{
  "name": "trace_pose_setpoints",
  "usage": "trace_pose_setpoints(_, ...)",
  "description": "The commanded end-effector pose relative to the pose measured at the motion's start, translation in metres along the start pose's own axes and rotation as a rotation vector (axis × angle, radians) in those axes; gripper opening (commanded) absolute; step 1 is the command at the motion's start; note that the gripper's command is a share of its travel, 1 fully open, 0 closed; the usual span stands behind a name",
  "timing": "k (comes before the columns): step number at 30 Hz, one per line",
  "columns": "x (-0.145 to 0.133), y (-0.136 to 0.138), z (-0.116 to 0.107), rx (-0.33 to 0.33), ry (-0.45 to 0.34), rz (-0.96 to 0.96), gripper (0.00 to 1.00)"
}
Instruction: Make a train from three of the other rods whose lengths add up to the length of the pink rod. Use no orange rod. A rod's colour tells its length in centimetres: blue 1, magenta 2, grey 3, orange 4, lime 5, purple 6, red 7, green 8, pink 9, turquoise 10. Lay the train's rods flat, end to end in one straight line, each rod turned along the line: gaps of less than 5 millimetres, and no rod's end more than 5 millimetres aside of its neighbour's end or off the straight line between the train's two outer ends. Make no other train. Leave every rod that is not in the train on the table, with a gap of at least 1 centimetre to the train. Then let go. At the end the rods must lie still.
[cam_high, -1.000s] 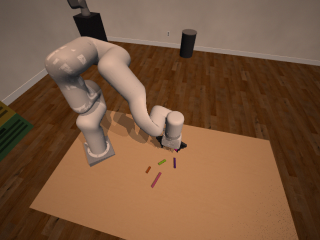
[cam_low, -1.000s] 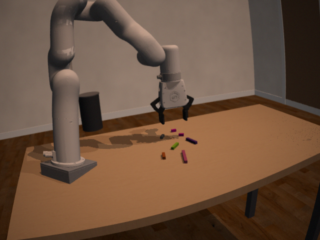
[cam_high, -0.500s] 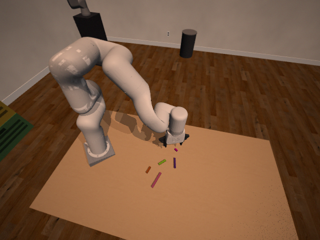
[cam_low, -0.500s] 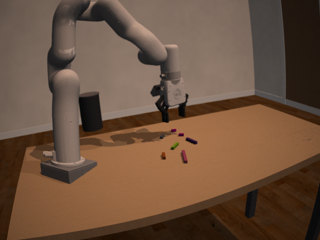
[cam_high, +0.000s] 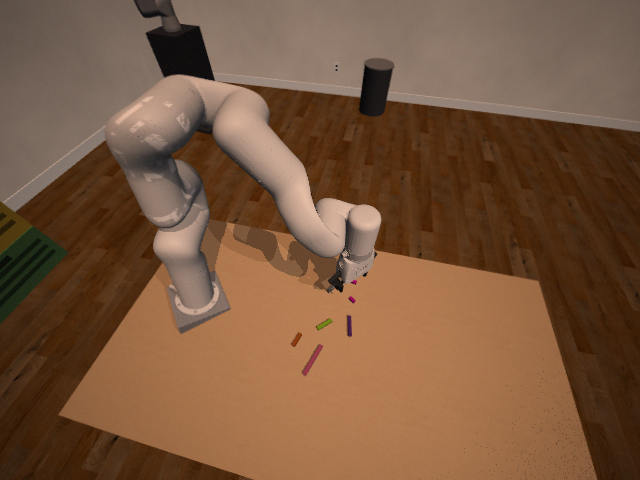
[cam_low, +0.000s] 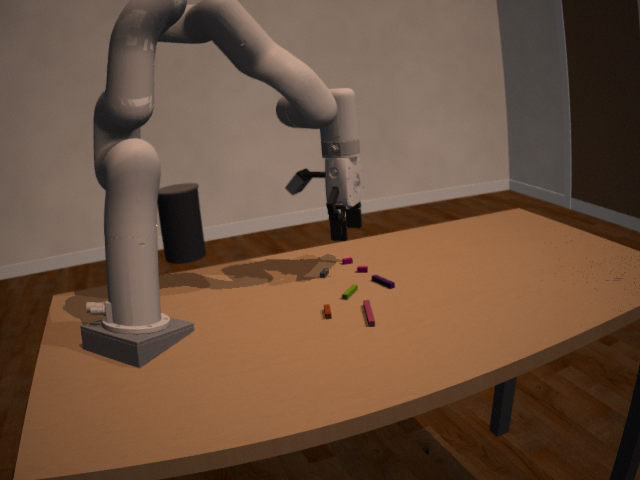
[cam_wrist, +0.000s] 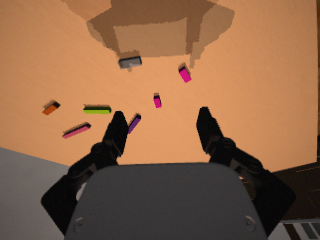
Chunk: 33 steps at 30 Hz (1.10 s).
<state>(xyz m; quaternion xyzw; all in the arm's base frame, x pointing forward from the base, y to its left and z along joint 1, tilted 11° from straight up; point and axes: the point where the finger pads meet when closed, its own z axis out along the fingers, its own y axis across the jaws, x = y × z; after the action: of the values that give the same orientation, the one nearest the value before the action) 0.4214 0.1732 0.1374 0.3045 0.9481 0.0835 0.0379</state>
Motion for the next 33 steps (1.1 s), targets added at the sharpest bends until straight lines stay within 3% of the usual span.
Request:
trace_pose_setpoints(1,0.004,0.011,-0.002,-0.01,0.007,-0.167,1.0)
trace_pose_setpoints(14,0.016,0.033,-0.003,-0.012,0.004,-0.537,1.0)
trace_pose_setpoints(23,0.017,0.036,-0.003,-0.012,0.003,-0.583,1.0)
trace_pose_setpoints(24,0.017,0.036,-0.003,-0.012,0.003,-0.583,0.24)
trace_pose_setpoints(33,0.017,0.036,-0.003,-0.012,0.003,-0.583,0.24)
